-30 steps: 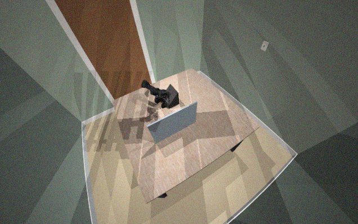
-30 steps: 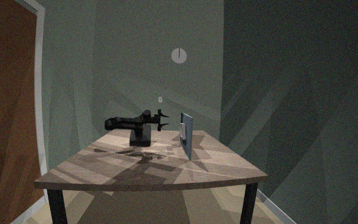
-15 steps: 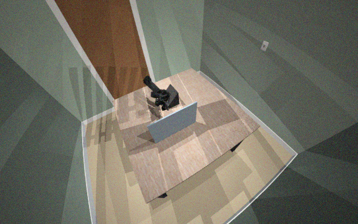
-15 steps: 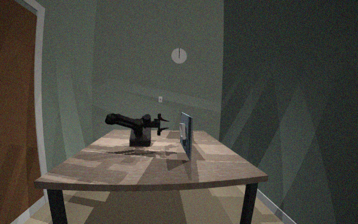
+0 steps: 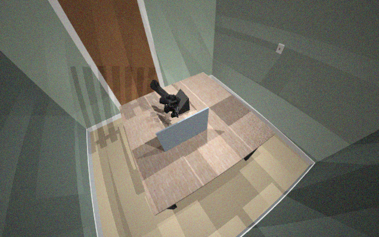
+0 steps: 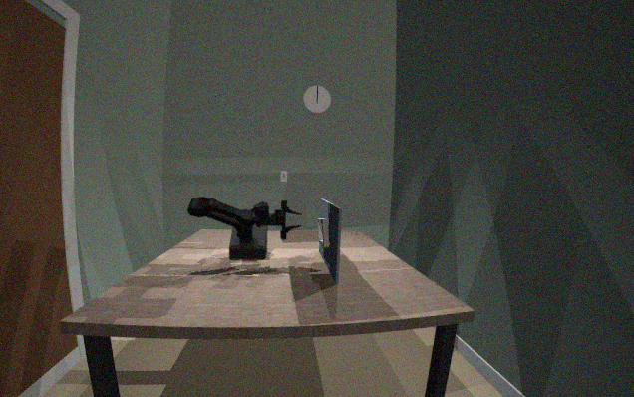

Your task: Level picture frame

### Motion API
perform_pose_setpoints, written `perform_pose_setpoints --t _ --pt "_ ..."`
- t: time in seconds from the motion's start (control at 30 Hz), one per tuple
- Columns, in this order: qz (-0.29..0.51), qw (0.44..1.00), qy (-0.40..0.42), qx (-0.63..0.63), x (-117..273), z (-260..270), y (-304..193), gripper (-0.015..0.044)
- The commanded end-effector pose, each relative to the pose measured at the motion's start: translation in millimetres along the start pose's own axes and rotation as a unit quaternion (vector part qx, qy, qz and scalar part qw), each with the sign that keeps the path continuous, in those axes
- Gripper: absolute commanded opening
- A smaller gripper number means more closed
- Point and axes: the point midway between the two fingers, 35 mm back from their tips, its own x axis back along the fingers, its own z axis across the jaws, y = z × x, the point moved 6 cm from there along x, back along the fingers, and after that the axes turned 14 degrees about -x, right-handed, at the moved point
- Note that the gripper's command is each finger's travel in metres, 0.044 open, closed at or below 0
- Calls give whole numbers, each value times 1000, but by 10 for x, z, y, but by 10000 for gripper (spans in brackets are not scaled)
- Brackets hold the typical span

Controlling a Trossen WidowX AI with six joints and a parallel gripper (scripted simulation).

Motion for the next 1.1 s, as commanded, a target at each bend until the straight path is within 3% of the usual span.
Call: perform_pose_setpoints --t 0.0,0.4,1.07 --pt "1 1000 0 -1 -128 29 24 260" --pt "0 1000 1 -1 -674 -42 -37 260" --pt "0 1000 1 -1 -749 -40 -35 260"
